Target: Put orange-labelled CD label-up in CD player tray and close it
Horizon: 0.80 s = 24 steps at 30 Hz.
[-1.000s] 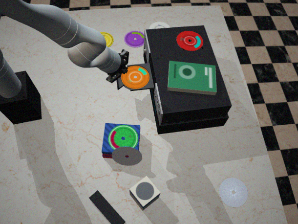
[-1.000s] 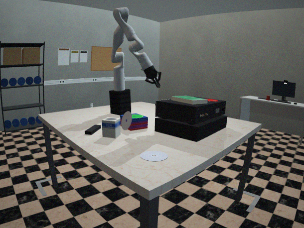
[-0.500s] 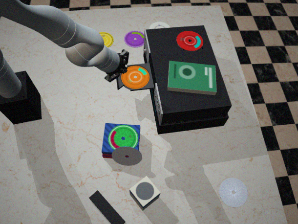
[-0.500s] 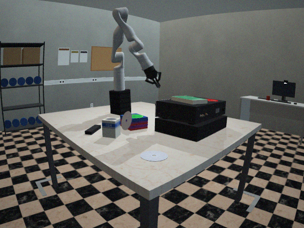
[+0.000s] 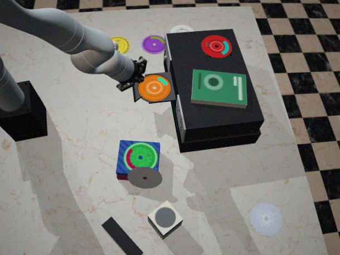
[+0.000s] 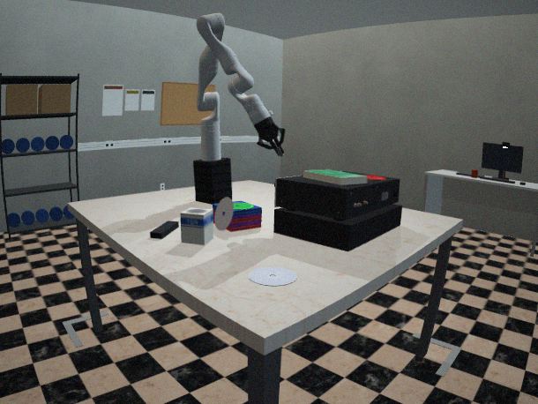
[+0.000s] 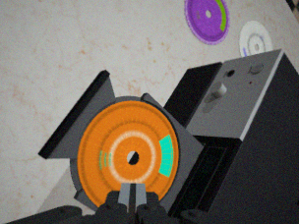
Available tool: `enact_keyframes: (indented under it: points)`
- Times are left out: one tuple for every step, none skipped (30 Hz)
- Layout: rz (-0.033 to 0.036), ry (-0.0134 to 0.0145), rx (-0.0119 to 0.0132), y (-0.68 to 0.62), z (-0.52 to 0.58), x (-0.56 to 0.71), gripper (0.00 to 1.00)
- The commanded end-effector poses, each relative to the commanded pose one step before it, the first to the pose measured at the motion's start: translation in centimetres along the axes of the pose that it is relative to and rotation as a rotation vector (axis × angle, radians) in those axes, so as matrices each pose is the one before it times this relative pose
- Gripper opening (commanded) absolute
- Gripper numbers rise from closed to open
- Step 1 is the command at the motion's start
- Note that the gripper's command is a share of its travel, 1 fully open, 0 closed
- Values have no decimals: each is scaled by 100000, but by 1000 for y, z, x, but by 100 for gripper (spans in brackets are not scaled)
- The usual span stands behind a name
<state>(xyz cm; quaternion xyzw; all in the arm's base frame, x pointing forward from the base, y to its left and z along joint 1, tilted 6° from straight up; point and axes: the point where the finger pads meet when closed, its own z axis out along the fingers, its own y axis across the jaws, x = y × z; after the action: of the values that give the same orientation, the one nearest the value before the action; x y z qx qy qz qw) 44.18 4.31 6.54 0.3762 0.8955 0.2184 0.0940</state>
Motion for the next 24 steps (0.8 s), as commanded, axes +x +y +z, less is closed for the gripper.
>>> enact_keyframes:
  points:
    - [4457, -1072, -711, -315, -1, 59, 10]
    - [1292, -259, -92, -29, 16, 45, 10]
    - [1281, -257, -104, -23, 19, 46, 10]
    - [1298, -260, -106, -24, 19, 46, 10]
    - [1330, -267, -101, -28, 17, 46, 10]
    - [1360, -273, -96, -33, 16, 46, 10]
    - [1333, -267, -113, -25, 21, 47, 10]
    - [0, 0, 0, 0, 0, 0, 10]
    - [0, 0, 0, 0, 0, 0, 10]
    - [1363, -273, -108, -29, 19, 47, 10]
    - [1393, -280, -104, -34, 16, 47, 10]
    - [1395, -280, -107, -32, 18, 47, 10]
    - [1395, -279, -113, -30, 20, 47, 10]
    - [1423, -286, -110, -35, 17, 47, 10]
    - [1448, -292, -107, -38, 15, 46, 10]
    - [1431, -286, -116, -33, 22, 48, 10]
    - [1456, -292, -114, -36, 18, 47, 10]
    - [1481, -298, -113, -40, 15, 46, 10]
    - [1483, -297, -115, -38, 20, 47, 10]
    - [1497, -300, -117, -39, 19, 47, 10]
    - [1520, -306, -118, -42, 16, 46, 10]
    - [1534, -308, -118, -43, 18, 46, 10]
    - [1547, -309, -120, -43, 20, 47, 10]
    - [1568, -315, -123, -45, 16, 46, 10]
